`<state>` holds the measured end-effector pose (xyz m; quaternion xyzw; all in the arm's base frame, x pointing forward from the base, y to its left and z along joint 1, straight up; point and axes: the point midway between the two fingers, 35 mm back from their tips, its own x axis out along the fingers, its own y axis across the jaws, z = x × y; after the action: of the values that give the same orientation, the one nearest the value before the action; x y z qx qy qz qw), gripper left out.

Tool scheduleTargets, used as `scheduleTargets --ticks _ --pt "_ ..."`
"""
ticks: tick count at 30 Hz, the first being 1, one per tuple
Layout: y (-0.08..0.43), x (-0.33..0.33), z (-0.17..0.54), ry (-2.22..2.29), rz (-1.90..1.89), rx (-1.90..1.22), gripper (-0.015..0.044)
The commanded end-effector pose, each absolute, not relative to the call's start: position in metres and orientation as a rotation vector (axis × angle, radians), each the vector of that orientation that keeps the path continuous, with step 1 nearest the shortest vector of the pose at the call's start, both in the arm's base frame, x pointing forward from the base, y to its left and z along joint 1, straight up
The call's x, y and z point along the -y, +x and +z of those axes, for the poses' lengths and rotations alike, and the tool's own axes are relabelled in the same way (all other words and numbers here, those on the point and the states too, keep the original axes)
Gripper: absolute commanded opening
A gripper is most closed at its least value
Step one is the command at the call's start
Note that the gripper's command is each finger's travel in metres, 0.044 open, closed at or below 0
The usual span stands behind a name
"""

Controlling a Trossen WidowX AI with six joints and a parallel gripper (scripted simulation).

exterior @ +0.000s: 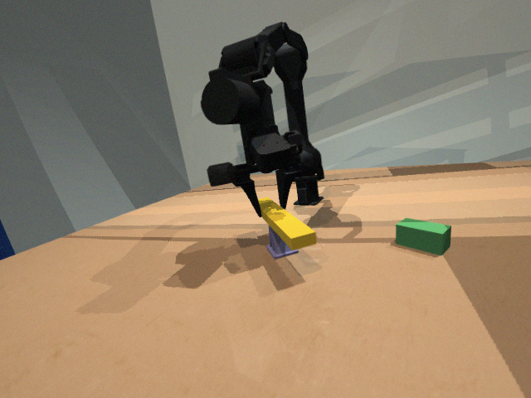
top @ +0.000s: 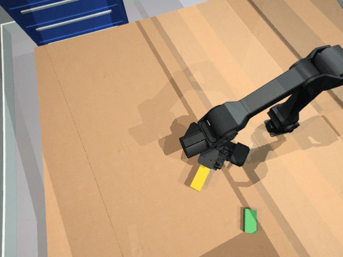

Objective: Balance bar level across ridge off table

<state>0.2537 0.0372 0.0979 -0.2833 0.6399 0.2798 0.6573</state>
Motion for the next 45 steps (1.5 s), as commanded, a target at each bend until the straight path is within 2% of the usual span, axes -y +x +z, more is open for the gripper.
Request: scheduleTargets --ticks 1,8,12,20,45 --pt "0.254 -0.037 0.098 -0.642 0.633 -1.450 0.0264" --pt "0.254 -0.037 0.098 -0.642 0.633 -1.450 0.0440" --pt "0.255 -0.037 0.106 -0.642 0.633 -1.449 0.0440" --pt "0.252 -0.037 0.196 -0.642 0.634 -1.450 0.0440" --pt "0.251 -0.037 0.198 -0.642 0.634 -1.450 0.0440"
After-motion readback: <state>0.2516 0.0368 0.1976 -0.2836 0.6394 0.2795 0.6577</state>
